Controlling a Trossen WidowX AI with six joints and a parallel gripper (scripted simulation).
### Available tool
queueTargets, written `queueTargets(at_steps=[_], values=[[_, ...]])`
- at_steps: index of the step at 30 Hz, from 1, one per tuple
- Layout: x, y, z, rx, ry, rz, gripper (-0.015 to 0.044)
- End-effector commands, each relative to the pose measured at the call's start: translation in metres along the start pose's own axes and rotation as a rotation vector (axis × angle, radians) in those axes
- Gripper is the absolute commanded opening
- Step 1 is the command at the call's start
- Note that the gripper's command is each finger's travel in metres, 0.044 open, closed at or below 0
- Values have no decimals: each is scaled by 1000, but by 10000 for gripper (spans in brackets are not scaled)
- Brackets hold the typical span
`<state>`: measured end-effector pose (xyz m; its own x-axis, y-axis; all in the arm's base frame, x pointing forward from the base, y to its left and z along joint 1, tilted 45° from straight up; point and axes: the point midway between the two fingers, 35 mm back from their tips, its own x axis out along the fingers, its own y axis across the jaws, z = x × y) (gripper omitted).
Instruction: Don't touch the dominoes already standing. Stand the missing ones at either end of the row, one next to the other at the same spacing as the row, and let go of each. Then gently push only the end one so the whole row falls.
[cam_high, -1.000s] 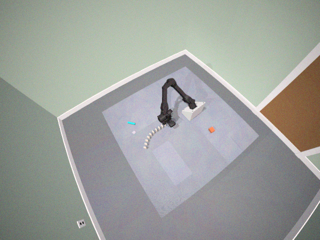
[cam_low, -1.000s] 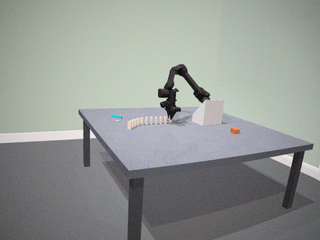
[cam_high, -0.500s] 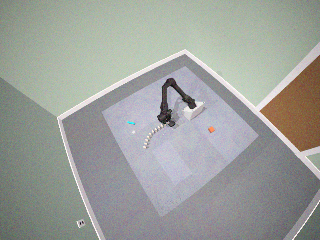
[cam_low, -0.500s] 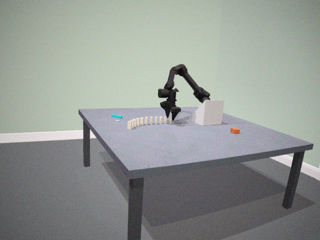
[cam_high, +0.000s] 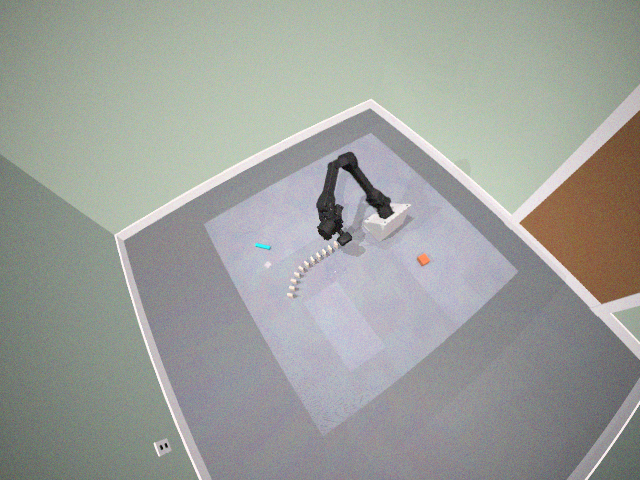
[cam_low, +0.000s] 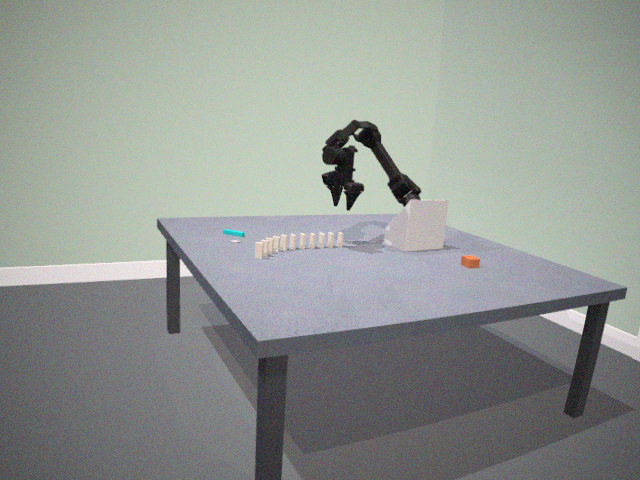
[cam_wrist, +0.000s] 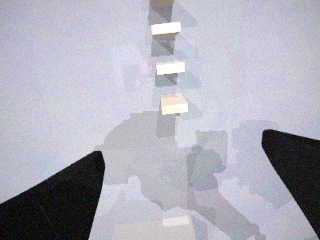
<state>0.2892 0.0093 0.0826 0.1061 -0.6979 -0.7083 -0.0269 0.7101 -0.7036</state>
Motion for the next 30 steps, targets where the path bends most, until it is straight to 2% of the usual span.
queueTargets(at_steps=[1, 3, 5, 18, 20, 30], values=[[-18, -2, -4, 10, 7, -3, 440], [-18, -2, -4, 10, 7, -3, 440], [-16, -3, -6, 76, 7, -3, 387], [38, -4, -41, 1424, 2, -12, 46], [43, -5, -45, 1558, 1, -13, 0], [44, -5, -46, 1574, 1, -13, 0]])
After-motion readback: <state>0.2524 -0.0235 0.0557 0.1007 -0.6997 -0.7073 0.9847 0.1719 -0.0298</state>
